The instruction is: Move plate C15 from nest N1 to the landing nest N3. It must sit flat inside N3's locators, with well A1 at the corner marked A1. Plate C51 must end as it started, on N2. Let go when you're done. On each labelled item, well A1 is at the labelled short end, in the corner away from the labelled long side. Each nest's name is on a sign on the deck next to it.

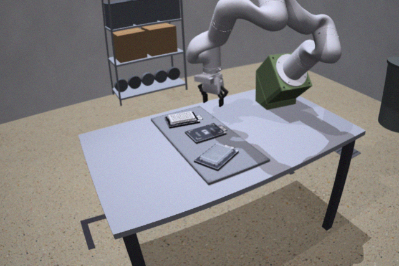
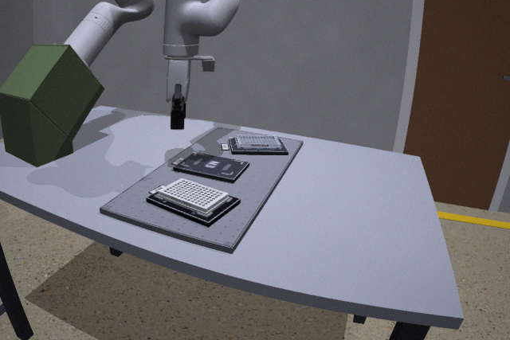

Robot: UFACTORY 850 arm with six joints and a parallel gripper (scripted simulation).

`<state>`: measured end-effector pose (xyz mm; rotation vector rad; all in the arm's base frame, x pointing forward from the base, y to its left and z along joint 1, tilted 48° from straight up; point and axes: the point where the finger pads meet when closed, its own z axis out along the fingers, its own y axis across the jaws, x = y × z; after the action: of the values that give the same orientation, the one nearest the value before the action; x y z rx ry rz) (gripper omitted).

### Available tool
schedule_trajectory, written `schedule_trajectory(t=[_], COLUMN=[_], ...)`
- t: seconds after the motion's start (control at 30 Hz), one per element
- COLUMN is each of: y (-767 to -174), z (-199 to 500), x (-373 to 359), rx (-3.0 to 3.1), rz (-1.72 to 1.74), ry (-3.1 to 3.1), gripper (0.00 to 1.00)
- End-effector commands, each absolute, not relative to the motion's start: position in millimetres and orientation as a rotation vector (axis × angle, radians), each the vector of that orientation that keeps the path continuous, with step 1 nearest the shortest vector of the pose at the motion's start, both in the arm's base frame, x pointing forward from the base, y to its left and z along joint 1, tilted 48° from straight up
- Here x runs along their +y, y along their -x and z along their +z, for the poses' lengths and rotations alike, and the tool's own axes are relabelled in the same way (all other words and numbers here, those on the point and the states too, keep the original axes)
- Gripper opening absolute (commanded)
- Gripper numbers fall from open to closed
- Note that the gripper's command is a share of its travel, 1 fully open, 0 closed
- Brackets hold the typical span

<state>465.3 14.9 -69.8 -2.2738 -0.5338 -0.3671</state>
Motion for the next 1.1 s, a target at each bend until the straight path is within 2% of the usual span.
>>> schedule_trajectory(t=[0.0,1.07], y=[-468.2,-482.7], z=[-54.1,53.2], x=[27.6,124.2], rx=[-0.533,-0.533], rz=[-0.370,-0.370], ry=[2.276,2.276], gripper=[1.00,1.00])
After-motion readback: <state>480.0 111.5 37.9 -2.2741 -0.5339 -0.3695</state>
